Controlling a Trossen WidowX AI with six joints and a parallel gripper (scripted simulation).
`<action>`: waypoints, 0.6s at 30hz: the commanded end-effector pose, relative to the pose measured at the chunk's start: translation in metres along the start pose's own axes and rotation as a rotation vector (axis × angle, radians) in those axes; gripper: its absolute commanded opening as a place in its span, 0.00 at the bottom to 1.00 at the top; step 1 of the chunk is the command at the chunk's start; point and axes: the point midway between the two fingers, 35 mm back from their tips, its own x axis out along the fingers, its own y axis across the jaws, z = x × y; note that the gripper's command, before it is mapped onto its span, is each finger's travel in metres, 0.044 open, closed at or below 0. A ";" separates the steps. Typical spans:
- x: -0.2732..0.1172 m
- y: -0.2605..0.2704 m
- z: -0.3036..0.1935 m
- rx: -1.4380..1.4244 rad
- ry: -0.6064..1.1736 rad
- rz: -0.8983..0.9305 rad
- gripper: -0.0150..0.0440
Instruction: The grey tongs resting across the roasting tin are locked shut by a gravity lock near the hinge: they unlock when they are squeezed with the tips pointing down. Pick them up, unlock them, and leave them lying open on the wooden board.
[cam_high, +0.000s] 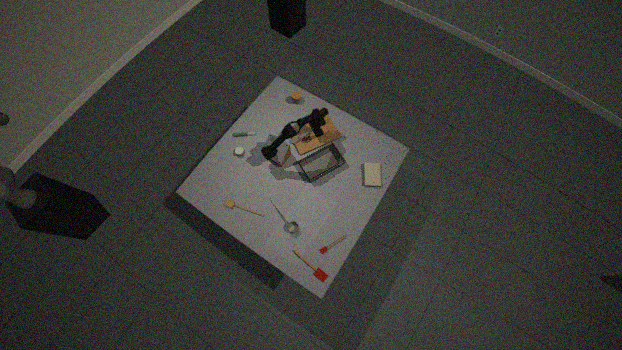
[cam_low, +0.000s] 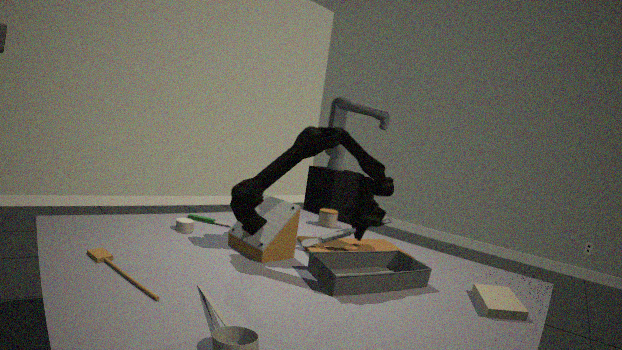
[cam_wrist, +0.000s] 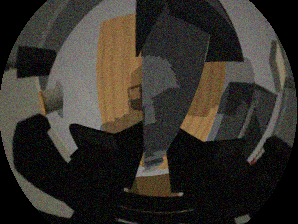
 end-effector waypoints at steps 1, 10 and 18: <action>0.000 0.000 0.000 0.000 0.000 0.000 0.04; 0.000 0.000 0.000 0.000 0.000 0.000 0.44; 0.000 0.000 0.000 0.000 0.000 0.000 0.80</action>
